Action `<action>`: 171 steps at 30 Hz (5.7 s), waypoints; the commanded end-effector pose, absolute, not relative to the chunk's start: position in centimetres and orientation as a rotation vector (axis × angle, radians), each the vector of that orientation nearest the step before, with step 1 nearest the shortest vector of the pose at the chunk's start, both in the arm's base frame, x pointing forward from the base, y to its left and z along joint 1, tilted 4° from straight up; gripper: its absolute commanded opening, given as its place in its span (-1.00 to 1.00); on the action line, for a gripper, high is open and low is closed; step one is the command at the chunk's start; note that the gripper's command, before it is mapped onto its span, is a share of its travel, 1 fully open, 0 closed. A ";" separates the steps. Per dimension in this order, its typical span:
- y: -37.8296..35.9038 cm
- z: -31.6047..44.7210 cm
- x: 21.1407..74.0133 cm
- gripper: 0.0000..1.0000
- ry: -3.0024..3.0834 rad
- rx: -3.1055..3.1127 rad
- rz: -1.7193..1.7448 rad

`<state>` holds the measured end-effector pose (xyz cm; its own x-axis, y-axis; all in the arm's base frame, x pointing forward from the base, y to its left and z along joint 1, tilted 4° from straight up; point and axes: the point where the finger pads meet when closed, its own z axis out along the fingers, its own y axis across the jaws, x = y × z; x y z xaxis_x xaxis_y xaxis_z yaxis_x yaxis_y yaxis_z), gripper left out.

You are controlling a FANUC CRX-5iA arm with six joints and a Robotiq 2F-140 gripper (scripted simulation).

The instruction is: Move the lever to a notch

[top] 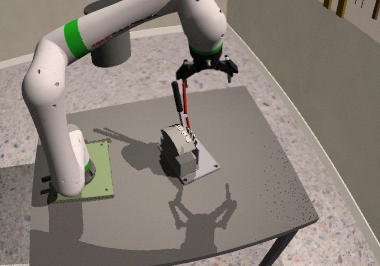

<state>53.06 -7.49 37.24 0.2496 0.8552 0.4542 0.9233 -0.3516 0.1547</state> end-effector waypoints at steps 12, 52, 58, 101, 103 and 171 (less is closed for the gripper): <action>1.2 37.2 48.6 1.00 -2.184 -2.247 -0.175; 4.7 37.3 46.7 -1.00 -2.369 -2.147 0.059; 4.7 37.3 46.7 -1.00 -2.369 -2.147 0.059; 4.7 37.3 46.7 0.14 -2.369 -2.147 0.059; 4.7 37.3 46.7 0.14 -2.369 -2.147 0.059; 4.6 34.2 46.8 0.14 -2.365 -2.141 0.064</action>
<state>46.75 4.63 34.25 -0.0989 0.9931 -0.0631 0.9951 0.0992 0.0023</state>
